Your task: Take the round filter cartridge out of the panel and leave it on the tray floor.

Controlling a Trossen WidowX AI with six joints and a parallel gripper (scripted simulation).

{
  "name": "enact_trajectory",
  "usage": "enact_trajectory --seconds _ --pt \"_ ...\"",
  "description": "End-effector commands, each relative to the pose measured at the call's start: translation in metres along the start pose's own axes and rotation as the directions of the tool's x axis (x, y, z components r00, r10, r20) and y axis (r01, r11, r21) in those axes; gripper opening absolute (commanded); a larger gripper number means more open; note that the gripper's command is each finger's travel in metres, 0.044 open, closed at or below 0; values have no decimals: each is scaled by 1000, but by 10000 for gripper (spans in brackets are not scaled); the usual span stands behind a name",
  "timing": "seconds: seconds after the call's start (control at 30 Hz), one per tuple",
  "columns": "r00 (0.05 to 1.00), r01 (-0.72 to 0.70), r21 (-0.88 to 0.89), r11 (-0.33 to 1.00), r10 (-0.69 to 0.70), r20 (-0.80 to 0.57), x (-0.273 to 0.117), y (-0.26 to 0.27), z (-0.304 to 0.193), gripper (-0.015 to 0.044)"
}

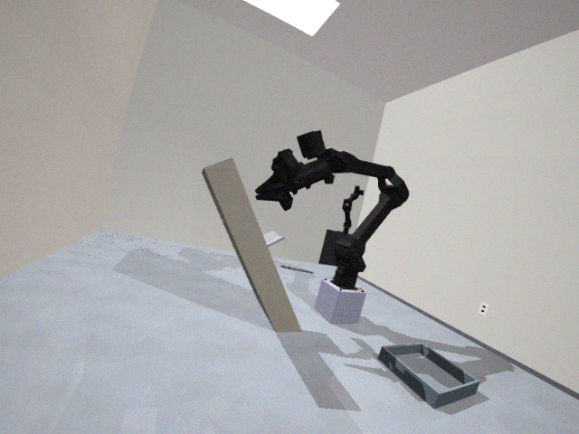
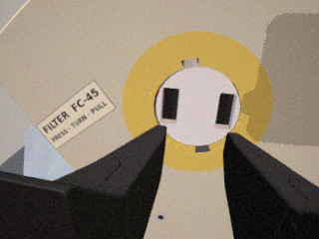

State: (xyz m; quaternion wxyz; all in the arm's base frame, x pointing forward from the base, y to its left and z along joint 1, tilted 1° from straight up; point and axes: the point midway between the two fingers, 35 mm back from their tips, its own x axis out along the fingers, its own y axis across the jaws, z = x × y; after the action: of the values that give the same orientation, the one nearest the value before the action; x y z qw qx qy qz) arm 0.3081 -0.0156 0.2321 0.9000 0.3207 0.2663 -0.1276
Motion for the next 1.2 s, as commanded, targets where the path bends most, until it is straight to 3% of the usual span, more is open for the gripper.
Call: enact_trajectory --seconds 0.0,0.53,1.17 --pt "1000 3 -3 1000 -3 0 6 -1 0 117" --pt "1000 2 -3 1000 -2 2 31 -2 -1 117" --pt "1000 2 -3 1000 -2 2 32 -1 0 117"
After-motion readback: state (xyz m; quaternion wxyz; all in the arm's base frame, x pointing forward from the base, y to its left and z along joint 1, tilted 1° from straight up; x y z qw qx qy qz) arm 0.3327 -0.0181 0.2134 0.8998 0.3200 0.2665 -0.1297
